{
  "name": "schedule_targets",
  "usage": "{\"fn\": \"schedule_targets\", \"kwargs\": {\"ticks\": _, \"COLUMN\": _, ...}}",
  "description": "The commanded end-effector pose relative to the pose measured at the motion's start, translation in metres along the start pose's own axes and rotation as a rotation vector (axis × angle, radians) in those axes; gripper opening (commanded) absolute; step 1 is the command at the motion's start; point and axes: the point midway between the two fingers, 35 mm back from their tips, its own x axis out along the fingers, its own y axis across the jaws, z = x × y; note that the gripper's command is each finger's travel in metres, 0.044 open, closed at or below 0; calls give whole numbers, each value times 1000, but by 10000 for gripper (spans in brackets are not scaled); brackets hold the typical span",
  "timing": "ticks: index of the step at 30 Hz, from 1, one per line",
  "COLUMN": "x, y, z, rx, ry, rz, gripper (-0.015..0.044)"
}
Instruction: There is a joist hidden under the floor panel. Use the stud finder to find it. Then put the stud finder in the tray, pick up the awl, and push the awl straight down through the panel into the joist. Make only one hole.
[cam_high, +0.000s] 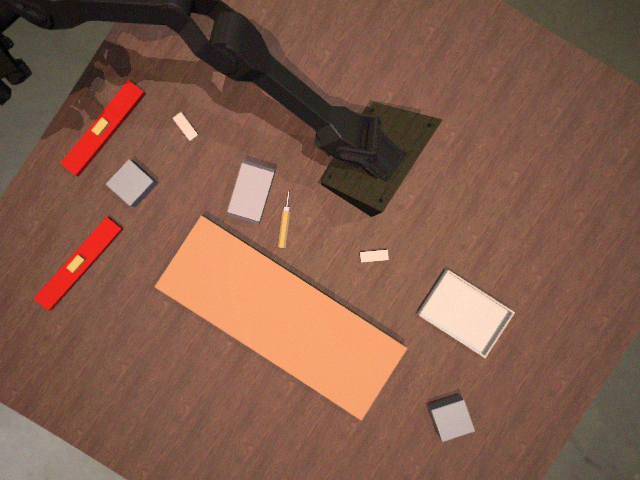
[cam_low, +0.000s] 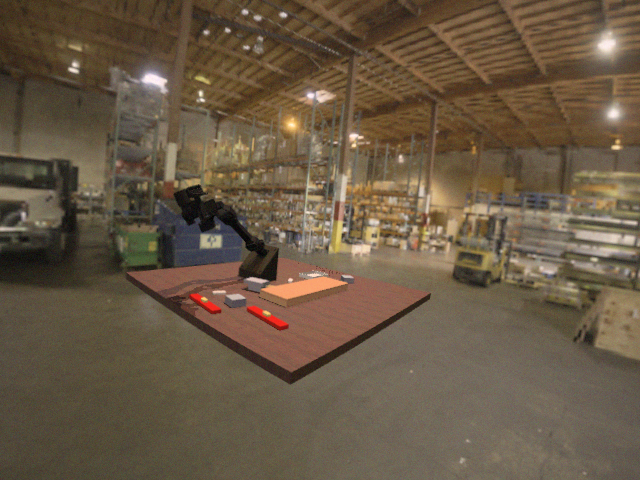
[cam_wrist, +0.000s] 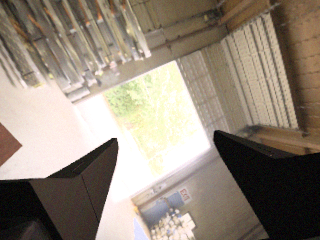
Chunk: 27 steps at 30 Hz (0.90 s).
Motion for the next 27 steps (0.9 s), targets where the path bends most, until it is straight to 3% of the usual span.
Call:
{"fn": "schedule_targets", "kwargs": {"ticks": 1, "x": 1, "y": 2, "z": 0, "rx": 23, "ry": 5, "rz": 2, "gripper": 426}}
{"fn": "schedule_targets", "kwargs": {"ticks": 13, "x": 24, "y": 135, "z": 22, "rx": 1505, "ry": 439, "rz": 112, "gripper": 440}}
{"fn": "schedule_targets", "kwargs": {"ticks": 27, "x": 9, "y": 233, "z": 83, "rx": 2303, "ry": 965, "rz": 48, "gripper": 440}}
